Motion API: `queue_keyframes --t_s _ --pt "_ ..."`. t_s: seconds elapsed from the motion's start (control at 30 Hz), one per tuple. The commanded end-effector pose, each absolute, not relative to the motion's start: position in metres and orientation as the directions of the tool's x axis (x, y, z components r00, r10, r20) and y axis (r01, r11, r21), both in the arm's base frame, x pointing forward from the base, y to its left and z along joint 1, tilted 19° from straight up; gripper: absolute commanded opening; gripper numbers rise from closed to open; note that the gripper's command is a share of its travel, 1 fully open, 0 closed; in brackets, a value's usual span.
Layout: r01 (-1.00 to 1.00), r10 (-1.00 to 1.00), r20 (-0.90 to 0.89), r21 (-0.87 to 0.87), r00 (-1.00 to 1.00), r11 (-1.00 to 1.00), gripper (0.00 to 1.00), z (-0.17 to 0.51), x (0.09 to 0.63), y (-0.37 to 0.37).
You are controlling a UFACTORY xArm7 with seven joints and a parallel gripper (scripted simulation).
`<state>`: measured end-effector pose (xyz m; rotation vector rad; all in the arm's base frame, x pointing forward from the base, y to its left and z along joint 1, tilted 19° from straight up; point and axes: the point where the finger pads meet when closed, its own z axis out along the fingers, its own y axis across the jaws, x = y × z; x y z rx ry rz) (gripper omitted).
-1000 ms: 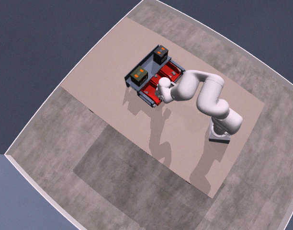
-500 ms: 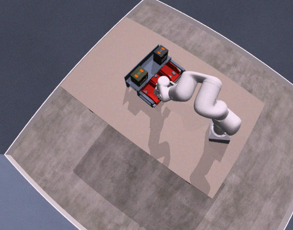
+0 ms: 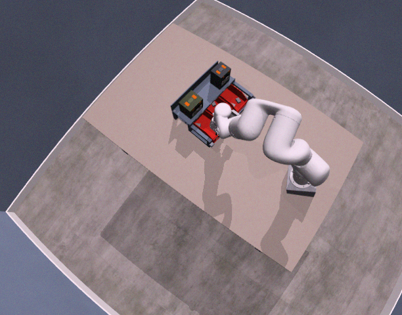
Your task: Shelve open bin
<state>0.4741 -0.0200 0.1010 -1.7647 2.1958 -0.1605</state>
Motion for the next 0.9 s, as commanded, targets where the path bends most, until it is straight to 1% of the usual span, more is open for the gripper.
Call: queue_keyframes --t_s 0.0,0.87 --pt "-0.930 -0.966 -0.176 -0.286 -0.187 0.232 0.00 0.103 0.479 -0.021" --pt "-0.930 -0.966 -0.176 -0.286 -0.187 0.232 0.00 0.106 0.494 -0.025"
